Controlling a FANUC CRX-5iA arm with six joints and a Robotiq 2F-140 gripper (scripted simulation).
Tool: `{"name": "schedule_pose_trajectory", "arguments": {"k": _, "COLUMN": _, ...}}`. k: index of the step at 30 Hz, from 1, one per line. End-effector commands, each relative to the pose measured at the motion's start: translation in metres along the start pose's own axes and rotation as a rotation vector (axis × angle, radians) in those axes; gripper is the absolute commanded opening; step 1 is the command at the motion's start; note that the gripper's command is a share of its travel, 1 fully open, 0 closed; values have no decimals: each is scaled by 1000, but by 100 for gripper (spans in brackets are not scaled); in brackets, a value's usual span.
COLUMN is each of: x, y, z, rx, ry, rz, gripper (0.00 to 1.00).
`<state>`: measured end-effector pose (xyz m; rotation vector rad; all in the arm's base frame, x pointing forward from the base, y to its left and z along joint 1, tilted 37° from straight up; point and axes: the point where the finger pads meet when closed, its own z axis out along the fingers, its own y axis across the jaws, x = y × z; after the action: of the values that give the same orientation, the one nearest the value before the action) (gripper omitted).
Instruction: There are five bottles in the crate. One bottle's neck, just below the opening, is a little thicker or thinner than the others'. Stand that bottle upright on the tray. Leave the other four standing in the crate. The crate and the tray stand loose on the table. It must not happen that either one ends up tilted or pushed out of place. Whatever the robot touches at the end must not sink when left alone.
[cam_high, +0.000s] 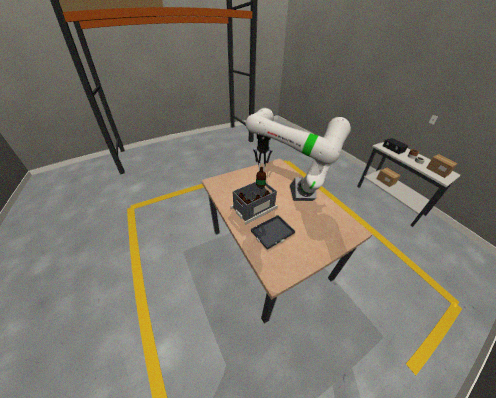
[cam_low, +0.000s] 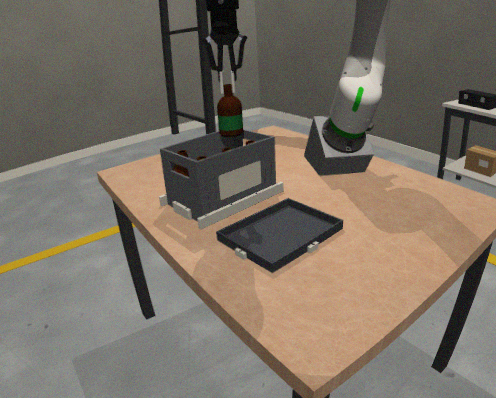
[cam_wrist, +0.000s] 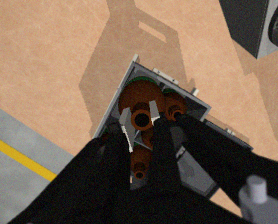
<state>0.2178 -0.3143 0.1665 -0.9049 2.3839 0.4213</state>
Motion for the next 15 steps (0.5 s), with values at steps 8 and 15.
{"name": "schedule_pose_trajectory", "arguments": {"k": 8, "x": 0, "y": 0, "z": -8, "rx": 1, "ry": 1, "rz": 0, "gripper": 10}}
{"name": "schedule_pose_trajectory", "arguments": {"k": 15, "x": 0, "y": 0, "z": -15, "rx": 1, "ry": 1, "rz": 0, "gripper": 10}}
